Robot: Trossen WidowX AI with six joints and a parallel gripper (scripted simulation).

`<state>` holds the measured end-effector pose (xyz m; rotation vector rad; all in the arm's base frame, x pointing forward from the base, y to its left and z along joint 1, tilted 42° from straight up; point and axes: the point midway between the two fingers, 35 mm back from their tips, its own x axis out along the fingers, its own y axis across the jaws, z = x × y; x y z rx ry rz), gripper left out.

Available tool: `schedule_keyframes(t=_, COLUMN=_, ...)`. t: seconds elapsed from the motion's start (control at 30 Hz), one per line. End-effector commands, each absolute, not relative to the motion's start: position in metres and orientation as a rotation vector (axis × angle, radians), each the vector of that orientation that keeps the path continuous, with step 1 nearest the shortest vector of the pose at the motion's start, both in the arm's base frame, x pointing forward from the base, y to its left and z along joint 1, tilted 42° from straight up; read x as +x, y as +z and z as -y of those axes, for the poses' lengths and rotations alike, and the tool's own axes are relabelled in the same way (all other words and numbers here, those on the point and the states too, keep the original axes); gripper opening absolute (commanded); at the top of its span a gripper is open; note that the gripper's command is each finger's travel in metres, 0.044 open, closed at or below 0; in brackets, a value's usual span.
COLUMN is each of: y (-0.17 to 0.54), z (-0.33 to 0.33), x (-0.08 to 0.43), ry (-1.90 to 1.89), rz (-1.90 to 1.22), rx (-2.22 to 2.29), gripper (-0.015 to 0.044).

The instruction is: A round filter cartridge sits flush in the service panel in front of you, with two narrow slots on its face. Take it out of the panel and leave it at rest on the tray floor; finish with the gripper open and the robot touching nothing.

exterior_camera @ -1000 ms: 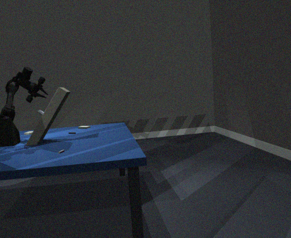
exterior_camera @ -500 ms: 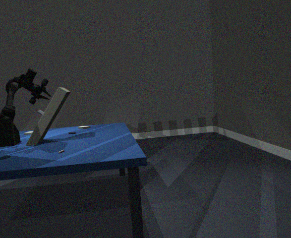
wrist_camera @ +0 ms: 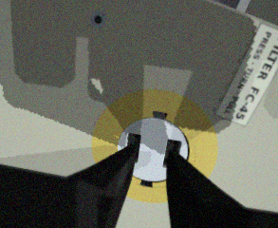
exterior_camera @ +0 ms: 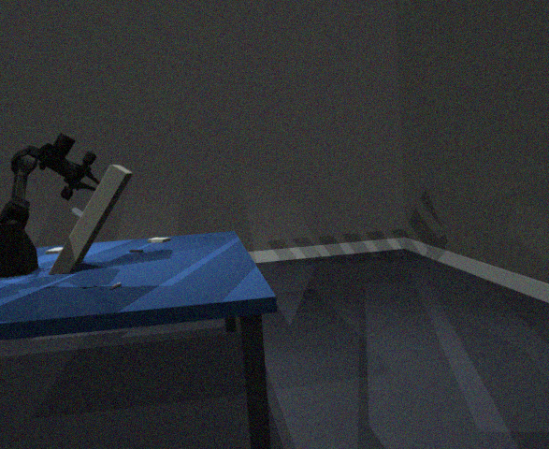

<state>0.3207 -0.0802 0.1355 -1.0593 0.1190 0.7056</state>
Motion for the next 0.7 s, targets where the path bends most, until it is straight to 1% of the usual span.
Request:
schedule_keyframes(t=0.0, y=0.1348, z=0.0811, x=0.3216, ry=0.701, rz=-0.124, rx=-1.060, gripper=0.0094)
schedule_keyframes(t=0.67, y=0.1334, z=0.0800, x=0.3244, ry=0.701, rz=-0.124, rx=-1.060, gripper=0.0094)
